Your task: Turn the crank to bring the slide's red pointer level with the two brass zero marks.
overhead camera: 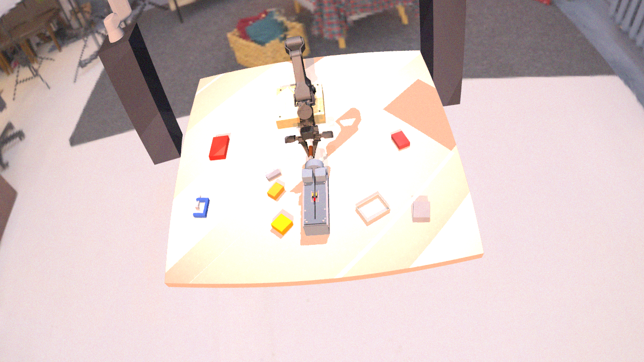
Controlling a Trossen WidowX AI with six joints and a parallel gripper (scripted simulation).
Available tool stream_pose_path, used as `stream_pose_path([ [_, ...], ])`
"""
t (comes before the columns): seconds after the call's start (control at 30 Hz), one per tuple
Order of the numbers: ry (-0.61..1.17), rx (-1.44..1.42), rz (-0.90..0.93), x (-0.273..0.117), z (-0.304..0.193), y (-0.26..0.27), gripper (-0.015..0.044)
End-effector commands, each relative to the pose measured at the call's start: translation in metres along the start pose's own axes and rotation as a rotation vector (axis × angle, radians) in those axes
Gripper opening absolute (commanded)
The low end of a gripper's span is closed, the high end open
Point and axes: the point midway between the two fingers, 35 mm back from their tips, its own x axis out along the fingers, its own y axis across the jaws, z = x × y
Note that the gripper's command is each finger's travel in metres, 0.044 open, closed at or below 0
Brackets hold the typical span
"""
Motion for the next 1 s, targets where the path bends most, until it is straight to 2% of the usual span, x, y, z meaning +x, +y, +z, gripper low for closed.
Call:
stream_pose_path([
  [0.0, 0.005, 0.006, -0.025, 0.002, -0.002, -0.009, 0.0],
  [0.97, 0.005, 0.005, -0.026, 0.014, -0.015, -0.02, 0.0],
])
